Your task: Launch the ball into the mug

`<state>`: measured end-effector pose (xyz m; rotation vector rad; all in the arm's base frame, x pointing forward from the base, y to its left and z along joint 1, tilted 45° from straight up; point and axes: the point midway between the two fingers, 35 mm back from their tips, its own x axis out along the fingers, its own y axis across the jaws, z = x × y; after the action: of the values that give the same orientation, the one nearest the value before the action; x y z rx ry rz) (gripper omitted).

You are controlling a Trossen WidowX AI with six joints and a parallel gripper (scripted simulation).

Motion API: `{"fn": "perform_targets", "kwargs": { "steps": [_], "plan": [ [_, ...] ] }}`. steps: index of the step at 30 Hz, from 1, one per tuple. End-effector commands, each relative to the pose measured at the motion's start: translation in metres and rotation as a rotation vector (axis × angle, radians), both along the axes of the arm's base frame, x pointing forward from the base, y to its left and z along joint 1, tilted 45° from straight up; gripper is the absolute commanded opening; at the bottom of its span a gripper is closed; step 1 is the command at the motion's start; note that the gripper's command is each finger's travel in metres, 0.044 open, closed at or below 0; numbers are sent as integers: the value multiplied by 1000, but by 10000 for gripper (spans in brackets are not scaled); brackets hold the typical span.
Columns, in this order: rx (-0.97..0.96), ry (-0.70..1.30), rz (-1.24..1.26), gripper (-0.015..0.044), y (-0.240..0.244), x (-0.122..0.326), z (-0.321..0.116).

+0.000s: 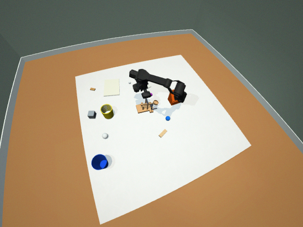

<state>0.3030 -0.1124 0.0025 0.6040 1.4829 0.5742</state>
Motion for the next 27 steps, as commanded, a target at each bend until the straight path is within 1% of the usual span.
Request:
{"fn": "perform_targets", "kwargs": {
  "steps": [1, 4, 6, 14, 18, 27],
  "plan": [
    [9, 6, 12, 300, -5, -48, -49],
    [13, -6, 28, 300, 0, -84, -77],
    [15, -11, 35, 300, 4, -99, -87],
    [15, -11, 36, 300, 3, -103, -91],
    [16, -12, 36, 300, 13, -103, -100],
    [16, -12, 36, 300, 19, -103, -107]
  ]
}}
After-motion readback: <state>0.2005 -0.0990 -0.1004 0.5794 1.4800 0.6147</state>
